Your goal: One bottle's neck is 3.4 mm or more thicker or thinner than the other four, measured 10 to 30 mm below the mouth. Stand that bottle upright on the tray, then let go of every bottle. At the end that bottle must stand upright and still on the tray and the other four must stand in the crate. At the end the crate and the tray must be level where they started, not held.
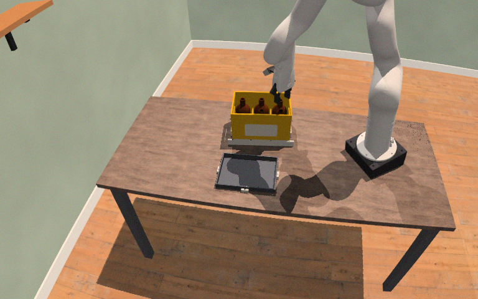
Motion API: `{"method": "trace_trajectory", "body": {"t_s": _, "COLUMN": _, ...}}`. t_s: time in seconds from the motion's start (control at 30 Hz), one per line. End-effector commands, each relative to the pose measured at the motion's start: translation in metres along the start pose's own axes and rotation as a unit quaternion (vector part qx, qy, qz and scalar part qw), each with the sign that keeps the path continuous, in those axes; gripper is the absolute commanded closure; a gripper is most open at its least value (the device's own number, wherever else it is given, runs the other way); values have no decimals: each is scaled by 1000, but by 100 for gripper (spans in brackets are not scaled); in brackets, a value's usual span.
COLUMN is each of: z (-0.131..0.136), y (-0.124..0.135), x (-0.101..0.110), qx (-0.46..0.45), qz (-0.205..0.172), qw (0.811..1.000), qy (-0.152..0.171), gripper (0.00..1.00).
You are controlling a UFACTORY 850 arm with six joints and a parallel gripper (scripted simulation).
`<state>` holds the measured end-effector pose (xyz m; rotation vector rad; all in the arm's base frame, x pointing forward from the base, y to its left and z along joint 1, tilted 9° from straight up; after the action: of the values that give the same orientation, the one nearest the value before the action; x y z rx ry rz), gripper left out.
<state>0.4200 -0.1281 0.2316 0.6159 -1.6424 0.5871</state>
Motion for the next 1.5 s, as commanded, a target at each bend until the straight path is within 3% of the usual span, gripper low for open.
{"method": "trace_trajectory", "body": {"t_s": 0.0, "z": 0, "y": -1, "x": -3, "qx": 0, "qz": 1, "qw": 1000, "qy": 0, "gripper": 35}}
{"method": "trace_trajectory", "body": {"t_s": 0.93, "z": -1, "y": -1, "x": -33, "qx": 0, "qz": 1, "qw": 1000, "qy": 0, "gripper": 35}}
{"method": "trace_trajectory", "body": {"t_s": 1.47, "z": -1, "y": -1, "x": -37, "qx": 0, "qz": 1, "qw": 1000, "qy": 0, "gripper": 35}}
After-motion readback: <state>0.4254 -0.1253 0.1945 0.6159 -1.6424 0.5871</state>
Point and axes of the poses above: the point where the finger pads meet when closed, its own x axis back along the fingers, its own z axis across the jaws, y = z × x, the point moved 2 cm from there along x, back along the fingers, and after that the axes turned 3 degrees about -x, right-handed, at the moved point
